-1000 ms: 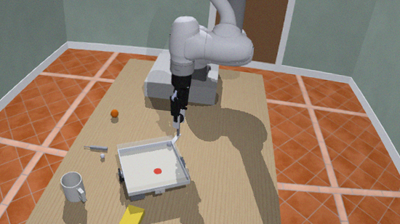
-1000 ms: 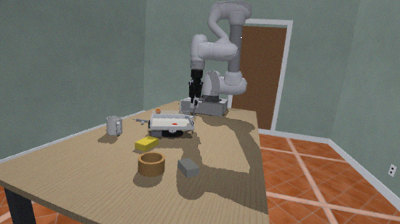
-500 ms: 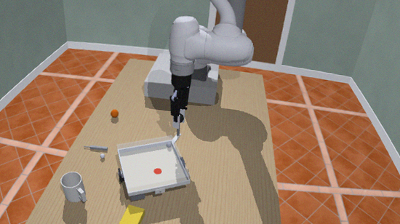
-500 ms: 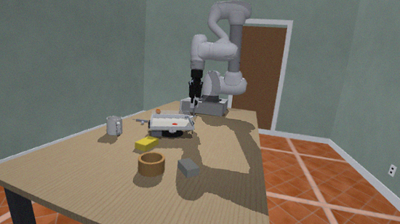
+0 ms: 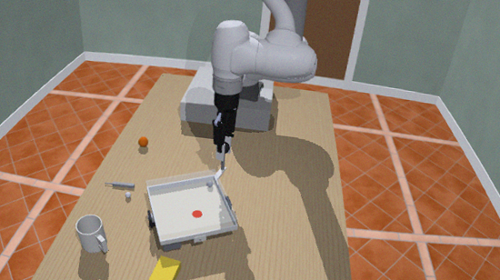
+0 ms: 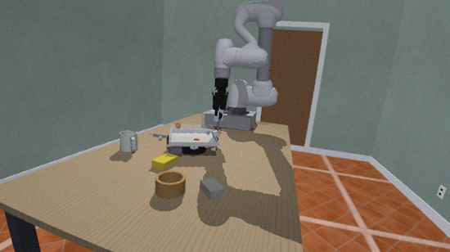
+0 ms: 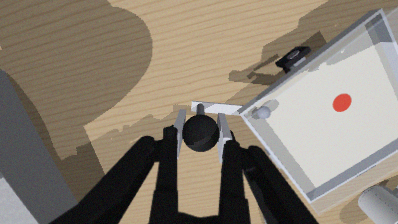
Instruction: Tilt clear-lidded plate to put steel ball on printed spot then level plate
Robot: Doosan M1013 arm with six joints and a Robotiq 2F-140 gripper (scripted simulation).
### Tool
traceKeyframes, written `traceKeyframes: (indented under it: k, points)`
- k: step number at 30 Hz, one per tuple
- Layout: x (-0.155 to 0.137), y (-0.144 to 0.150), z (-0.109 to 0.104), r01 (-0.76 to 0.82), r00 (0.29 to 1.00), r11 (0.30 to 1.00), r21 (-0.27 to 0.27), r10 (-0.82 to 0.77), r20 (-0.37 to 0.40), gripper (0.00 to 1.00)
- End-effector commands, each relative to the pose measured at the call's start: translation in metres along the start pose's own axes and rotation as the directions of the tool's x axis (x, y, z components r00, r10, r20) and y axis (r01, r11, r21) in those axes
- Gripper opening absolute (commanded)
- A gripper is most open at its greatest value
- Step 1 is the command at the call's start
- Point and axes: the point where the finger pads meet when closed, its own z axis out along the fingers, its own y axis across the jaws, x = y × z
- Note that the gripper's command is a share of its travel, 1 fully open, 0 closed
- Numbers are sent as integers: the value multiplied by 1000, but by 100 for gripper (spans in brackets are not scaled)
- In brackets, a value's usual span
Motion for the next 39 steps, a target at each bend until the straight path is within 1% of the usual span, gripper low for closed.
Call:
traceKeyframes:
  k: [1, 23, 28, 39]
  points:
    - [0, 0, 0, 0, 1000, 1000, -1, 0, 0, 0]
    - [0, 0, 0, 0, 1000, 1000, -1, 0, 0, 0]
    - [0, -2, 4, 0, 1000, 1000, -1, 0, 0, 0]
    - [0, -2, 5, 0, 1000, 1000, -1, 0, 0, 0]
